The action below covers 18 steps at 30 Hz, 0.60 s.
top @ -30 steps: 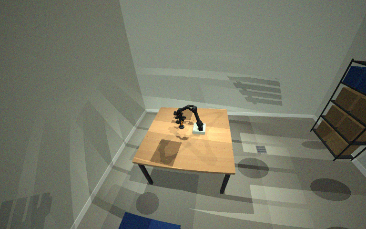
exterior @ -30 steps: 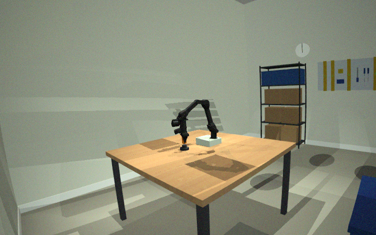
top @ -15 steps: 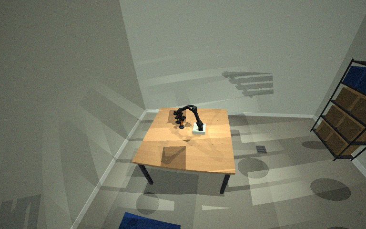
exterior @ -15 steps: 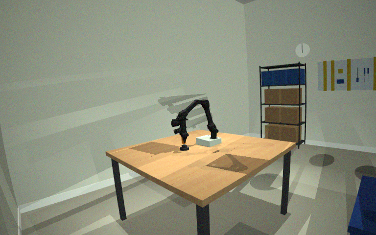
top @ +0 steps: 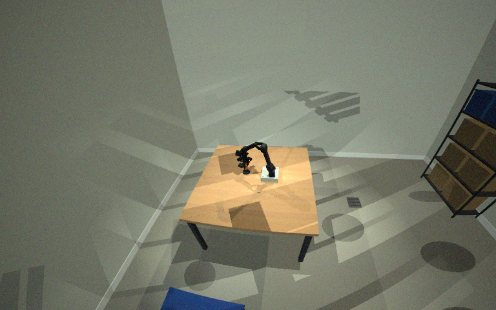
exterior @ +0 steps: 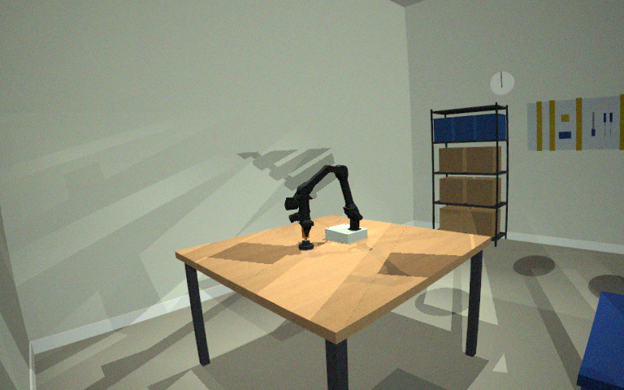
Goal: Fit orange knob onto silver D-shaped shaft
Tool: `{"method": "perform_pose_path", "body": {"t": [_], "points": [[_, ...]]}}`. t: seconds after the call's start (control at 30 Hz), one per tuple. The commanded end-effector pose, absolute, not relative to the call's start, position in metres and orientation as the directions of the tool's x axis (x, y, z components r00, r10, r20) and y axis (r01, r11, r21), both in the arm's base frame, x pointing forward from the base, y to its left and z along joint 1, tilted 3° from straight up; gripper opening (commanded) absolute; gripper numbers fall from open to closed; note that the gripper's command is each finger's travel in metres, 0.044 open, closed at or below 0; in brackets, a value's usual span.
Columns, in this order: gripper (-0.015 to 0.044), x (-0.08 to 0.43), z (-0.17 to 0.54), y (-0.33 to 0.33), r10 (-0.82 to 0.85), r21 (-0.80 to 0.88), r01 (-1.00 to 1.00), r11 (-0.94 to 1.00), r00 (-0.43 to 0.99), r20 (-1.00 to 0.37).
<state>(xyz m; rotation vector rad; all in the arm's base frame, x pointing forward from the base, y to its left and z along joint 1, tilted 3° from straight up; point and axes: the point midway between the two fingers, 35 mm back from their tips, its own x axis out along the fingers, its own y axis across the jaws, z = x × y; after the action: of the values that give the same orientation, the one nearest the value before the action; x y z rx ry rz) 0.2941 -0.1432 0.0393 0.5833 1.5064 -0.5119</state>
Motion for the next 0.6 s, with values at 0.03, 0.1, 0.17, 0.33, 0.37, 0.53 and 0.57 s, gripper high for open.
{"method": "perform_pose_path", "body": {"t": [0.03, 0.1, 0.17, 0.33, 0.37, 0.53, 0.57], "points": [[0.0, 0.2919, 0.0417, -0.1424, 0.042, 0.035, 0.64, 0.767, 0.004, -0.999], [0.0, 0.2922, 0.0429, -0.1425, 0.042, 0.035, 0.64, 0.767, 0.004, -0.999], [0.0, 0.2913, 0.0443, -0.1421, 0.042, 0.035, 0.64, 0.767, 0.004, -0.999], [0.0, 0.2916, 0.0448, -0.1422, 0.042, 0.037, 0.54, 0.841, 0.004, -0.999], [0.0, 0.2919, 0.0448, -0.1424, 0.042, 0.038, 0.503, 0.864, 0.004, -0.999], [0.0, 0.2943, 0.0425, -0.1438, 0.042, 0.039, 0.467, 0.884, 0.004, -0.999], [0.0, 0.2947, 0.0423, -0.144, 0.042, 0.039, 0.467, 0.884, 0.004, -0.999]]}}
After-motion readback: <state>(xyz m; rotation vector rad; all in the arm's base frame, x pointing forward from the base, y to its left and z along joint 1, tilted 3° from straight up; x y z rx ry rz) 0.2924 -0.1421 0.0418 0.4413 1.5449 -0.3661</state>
